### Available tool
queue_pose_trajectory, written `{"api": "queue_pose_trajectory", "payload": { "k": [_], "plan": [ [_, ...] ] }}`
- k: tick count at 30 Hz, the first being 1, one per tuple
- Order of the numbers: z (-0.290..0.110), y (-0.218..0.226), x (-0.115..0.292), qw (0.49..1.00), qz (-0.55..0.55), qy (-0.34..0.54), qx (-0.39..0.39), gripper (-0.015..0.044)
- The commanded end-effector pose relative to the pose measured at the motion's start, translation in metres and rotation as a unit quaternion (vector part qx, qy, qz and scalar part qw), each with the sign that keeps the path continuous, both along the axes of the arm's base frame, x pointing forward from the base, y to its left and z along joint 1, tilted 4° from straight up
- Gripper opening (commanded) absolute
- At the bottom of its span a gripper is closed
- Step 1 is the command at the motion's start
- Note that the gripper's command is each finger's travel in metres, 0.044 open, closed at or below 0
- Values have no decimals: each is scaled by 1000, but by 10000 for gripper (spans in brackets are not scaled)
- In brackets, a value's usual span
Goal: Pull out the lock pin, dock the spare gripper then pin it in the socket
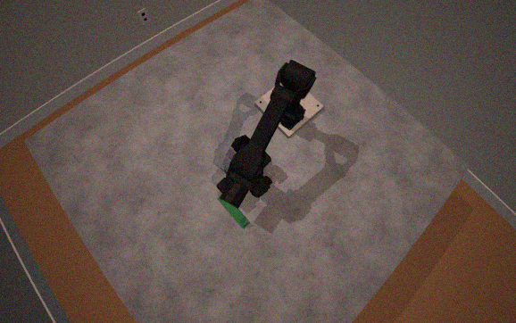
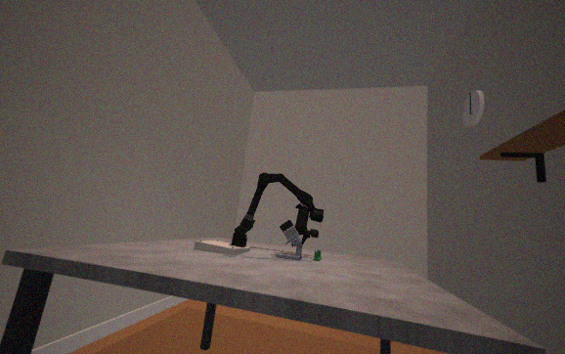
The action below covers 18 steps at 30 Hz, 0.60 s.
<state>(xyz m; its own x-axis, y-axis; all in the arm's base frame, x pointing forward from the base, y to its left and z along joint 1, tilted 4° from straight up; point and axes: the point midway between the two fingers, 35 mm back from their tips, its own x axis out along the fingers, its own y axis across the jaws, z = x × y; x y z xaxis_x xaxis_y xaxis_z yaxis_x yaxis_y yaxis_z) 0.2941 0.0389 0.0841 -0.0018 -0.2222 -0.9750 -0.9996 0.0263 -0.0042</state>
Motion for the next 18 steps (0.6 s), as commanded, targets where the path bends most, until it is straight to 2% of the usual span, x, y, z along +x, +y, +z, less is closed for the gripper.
{"api": "queue_pose_trajectory", "payload": {
  "k": [1,18],
  "plan": [
    [0,0,0,1000,0,0,0,200],
    [28,21,-2,1000,4,4,-2,200]
  ]
}}
